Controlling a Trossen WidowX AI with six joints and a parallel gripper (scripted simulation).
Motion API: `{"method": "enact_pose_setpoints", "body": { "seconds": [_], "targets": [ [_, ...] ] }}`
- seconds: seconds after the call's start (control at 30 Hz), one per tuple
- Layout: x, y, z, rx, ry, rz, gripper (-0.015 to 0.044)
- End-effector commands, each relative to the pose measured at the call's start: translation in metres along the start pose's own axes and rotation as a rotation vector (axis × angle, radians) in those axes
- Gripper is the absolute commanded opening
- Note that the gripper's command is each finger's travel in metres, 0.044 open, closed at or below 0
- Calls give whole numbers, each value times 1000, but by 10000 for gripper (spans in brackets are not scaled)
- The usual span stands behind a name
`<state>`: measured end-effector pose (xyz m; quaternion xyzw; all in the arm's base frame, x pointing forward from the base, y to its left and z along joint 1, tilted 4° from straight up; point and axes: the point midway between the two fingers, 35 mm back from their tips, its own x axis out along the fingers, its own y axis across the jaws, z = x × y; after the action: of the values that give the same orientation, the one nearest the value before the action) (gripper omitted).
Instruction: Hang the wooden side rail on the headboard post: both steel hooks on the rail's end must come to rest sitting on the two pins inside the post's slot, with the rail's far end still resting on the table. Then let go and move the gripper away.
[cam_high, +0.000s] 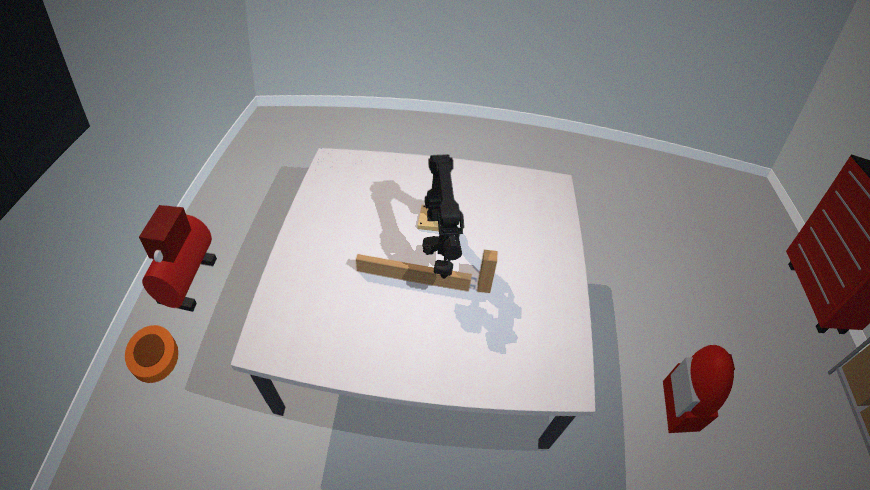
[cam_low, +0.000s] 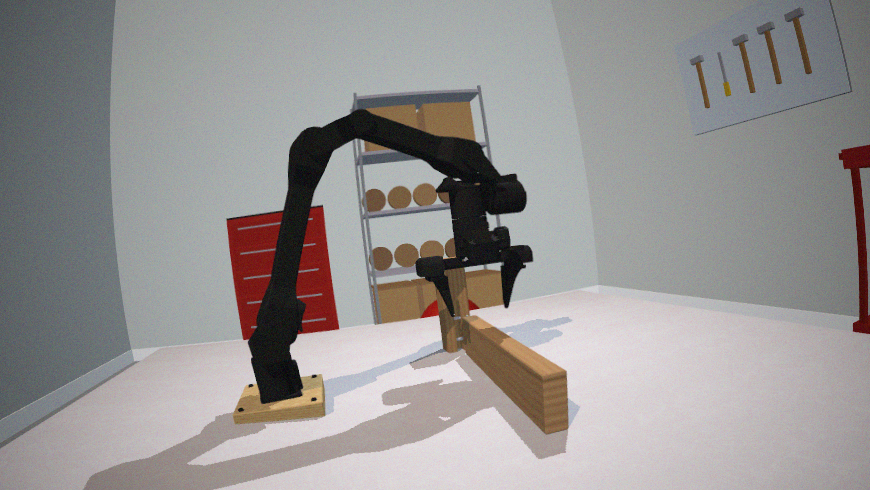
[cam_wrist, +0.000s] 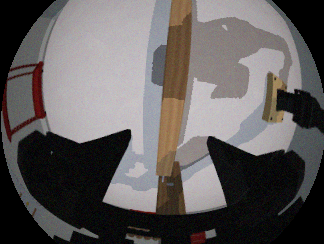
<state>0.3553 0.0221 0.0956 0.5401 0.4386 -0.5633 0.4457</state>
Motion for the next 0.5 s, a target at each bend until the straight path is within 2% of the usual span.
{"method": "enact_pose_setpoints", "body": {
  "seconds": [0.0, 0.47],
  "targets": [
    [6, 0, 1, 4, -6, 0, 440],
    [28, 1, 1, 4, -6, 0, 440]
  ]
}}
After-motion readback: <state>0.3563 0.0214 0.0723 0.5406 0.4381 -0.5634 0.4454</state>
